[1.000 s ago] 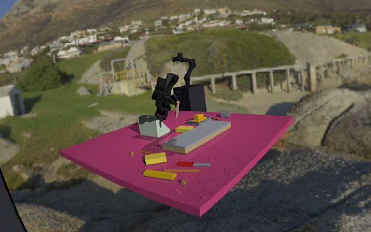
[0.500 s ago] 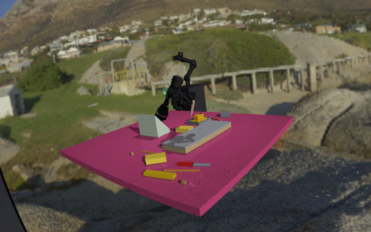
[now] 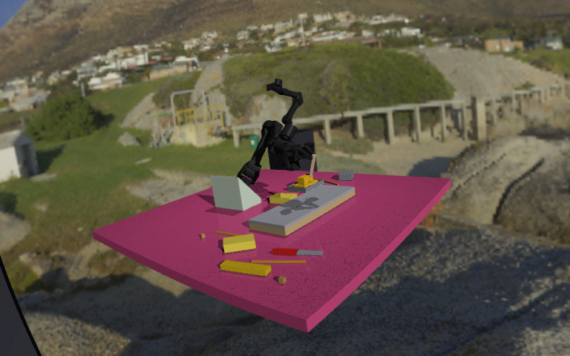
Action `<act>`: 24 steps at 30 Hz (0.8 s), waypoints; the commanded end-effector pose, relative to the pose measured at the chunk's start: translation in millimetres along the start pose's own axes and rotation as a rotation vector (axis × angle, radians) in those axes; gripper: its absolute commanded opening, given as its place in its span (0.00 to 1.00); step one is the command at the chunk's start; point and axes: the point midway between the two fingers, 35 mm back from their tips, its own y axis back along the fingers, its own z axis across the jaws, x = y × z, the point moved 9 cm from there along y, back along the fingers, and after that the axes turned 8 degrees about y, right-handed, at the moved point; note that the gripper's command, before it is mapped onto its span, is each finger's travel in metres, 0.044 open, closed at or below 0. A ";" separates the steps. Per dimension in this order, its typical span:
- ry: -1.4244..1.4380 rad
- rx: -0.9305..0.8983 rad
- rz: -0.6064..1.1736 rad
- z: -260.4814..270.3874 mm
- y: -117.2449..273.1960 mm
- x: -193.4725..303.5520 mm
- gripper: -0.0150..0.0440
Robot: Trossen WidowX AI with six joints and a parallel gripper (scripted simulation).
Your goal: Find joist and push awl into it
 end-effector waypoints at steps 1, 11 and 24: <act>-0.007 0.012 0.027 -23.8 3.9 -5.1 0.25; -0.024 0.054 0.070 -64.3 13.2 -15.4 0.25; -0.025 0.054 0.070 -65.4 10.6 -21.9 0.25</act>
